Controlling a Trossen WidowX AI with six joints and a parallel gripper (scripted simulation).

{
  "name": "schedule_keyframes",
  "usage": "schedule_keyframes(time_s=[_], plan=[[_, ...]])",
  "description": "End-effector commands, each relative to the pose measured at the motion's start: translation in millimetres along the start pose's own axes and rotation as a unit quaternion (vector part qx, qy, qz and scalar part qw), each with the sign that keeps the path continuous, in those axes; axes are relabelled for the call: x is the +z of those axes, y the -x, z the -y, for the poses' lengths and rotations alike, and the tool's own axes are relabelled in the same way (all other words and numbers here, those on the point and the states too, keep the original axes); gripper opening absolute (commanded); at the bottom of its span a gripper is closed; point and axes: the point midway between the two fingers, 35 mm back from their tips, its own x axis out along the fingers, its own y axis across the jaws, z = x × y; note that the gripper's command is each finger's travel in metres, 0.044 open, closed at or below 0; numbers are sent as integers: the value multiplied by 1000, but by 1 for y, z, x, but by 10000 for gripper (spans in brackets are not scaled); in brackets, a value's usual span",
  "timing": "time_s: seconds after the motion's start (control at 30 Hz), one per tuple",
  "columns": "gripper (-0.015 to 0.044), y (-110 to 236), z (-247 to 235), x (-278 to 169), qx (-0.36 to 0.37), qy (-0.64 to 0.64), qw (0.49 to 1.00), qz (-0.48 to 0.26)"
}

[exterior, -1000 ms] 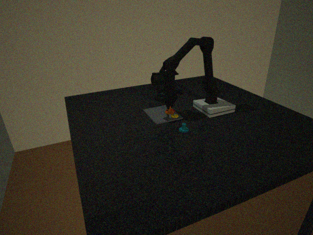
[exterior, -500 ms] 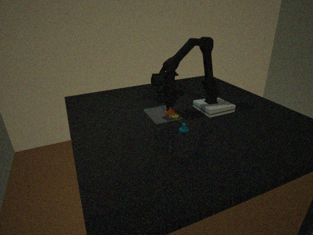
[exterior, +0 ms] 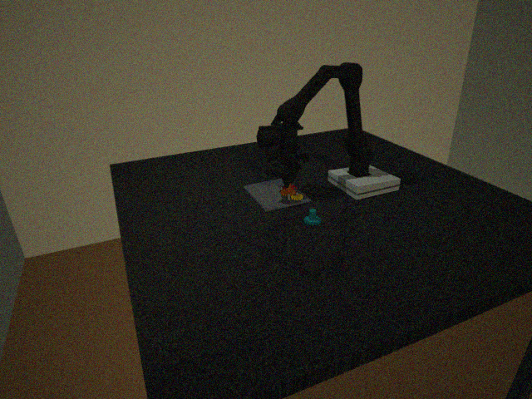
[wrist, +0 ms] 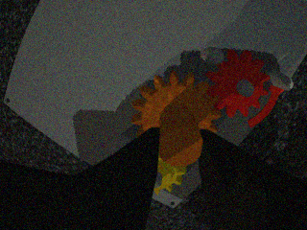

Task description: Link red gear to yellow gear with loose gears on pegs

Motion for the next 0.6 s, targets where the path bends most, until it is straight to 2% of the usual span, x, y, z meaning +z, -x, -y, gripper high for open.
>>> schedule_keyframes(time_s=[0.0,0.03,0.2,0.23,0.4,0.57], plan=[[0,-1,0,1,0,10,1000,1],[0,-2,0,1,0,7,1000,1],[131,0,0,1,0,-19,1000,1],[140,0,0,1,0,-29,1000,1],[140,10,-1,1,0,-59,998,1],[140,42,-1,1,0,-81,997,1]])
